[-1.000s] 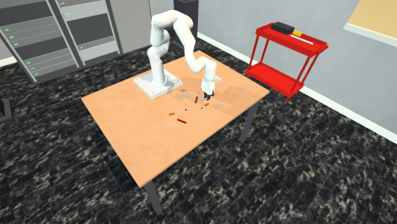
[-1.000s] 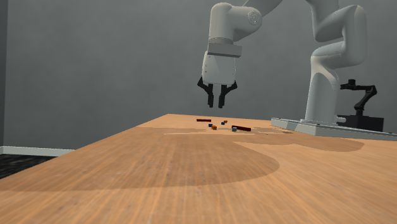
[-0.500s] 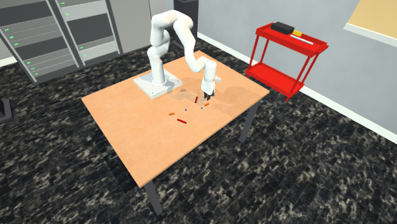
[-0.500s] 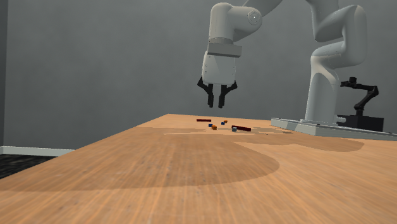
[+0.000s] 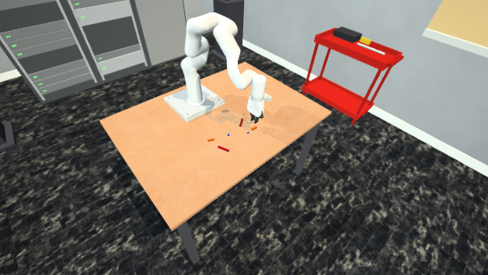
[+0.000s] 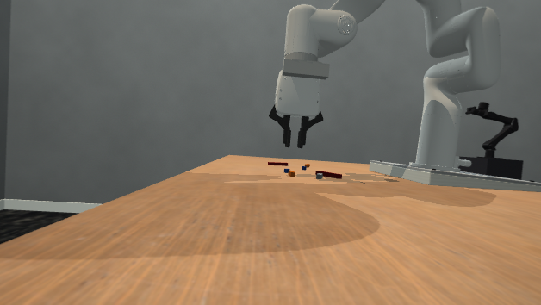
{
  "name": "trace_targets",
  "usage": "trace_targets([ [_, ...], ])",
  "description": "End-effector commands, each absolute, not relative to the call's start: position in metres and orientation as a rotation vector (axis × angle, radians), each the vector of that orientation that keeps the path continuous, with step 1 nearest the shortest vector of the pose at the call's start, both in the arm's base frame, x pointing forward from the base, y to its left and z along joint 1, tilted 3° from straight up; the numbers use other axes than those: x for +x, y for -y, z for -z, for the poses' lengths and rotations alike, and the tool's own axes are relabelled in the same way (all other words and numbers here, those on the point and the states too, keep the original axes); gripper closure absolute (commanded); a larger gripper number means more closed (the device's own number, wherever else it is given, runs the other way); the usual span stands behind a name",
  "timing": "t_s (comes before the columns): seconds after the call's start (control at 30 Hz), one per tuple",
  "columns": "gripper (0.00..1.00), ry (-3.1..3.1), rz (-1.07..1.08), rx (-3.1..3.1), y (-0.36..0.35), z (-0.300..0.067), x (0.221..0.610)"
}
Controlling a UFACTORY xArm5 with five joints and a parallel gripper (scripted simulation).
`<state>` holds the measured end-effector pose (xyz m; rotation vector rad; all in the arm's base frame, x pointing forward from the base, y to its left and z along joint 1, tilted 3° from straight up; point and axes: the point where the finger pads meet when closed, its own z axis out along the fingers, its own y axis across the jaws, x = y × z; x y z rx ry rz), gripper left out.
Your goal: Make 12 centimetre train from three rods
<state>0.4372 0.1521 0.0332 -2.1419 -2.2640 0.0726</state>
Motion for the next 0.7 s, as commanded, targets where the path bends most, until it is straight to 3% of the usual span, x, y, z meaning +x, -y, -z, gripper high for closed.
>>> trace_targets([
  [0.0, 0.76, 2.265, -0.067, -2.143, -0.152, -0.031, 0.439],
  [0.67, 0.76, 2.265, -0.067, -2.143, -0.152, -0.009, 0.438],
])
